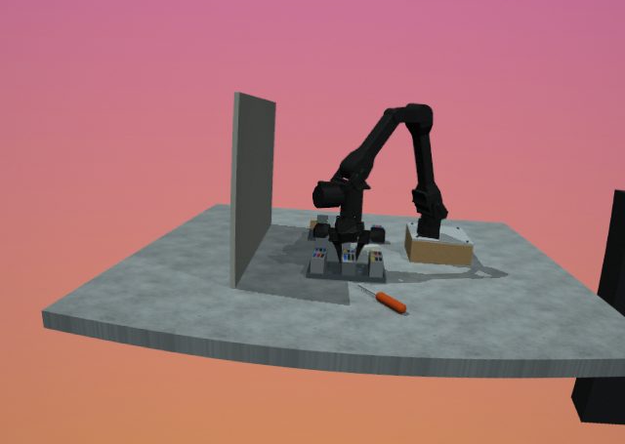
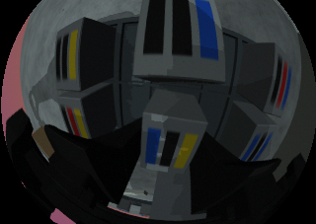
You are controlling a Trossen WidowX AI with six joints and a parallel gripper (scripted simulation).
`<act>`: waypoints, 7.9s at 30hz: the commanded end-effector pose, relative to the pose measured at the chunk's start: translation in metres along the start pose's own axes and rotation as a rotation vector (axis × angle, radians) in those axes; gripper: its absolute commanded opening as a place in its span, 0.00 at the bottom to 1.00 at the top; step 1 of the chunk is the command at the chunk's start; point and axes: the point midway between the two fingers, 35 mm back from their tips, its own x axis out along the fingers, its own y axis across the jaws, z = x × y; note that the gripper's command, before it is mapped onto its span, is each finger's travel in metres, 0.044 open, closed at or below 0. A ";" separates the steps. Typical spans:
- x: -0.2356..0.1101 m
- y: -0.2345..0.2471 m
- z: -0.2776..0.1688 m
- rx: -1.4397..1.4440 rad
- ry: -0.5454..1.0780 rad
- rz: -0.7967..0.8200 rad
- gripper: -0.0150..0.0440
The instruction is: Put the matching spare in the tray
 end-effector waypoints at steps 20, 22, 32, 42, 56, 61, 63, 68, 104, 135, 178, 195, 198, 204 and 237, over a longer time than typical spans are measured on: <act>-0.090 -0.004 0.002 0.005 -0.008 -0.007 0.25; -0.100 -0.005 0.002 0.004 -0.007 -0.007 0.25; -0.149 -0.006 -0.003 0.003 -0.001 -0.002 0.25; -0.156 -0.022 -0.028 0.073 -0.003 -0.010 0.25; -0.157 -0.063 -0.090 0.142 0.010 -0.027 0.25; -0.159 -0.078 -0.115 0.148 0.012 -0.035 0.25; -0.160 -0.083 -0.126 0.150 0.013 -0.038 0.25; -0.162 -0.094 -0.154 0.139 0.018 -0.040 0.25; -0.160 -0.106 -0.353 0.003 0.037 -0.011 0.25; -0.131 -0.111 -0.357 0.003 0.037 -0.012 0.25; -0.091 -0.114 -0.360 0.003 0.037 -0.012 0.25; -0.075 -0.114 -0.361 0.003 0.037 -0.012 0.25; -0.072 -0.114 -0.361 0.003 0.037 -0.012 0.25; -0.066 -0.114 -0.361 0.003 0.037 -0.012 0.25; -0.036 -0.111 -0.360 0.003 0.037 -0.011 0.25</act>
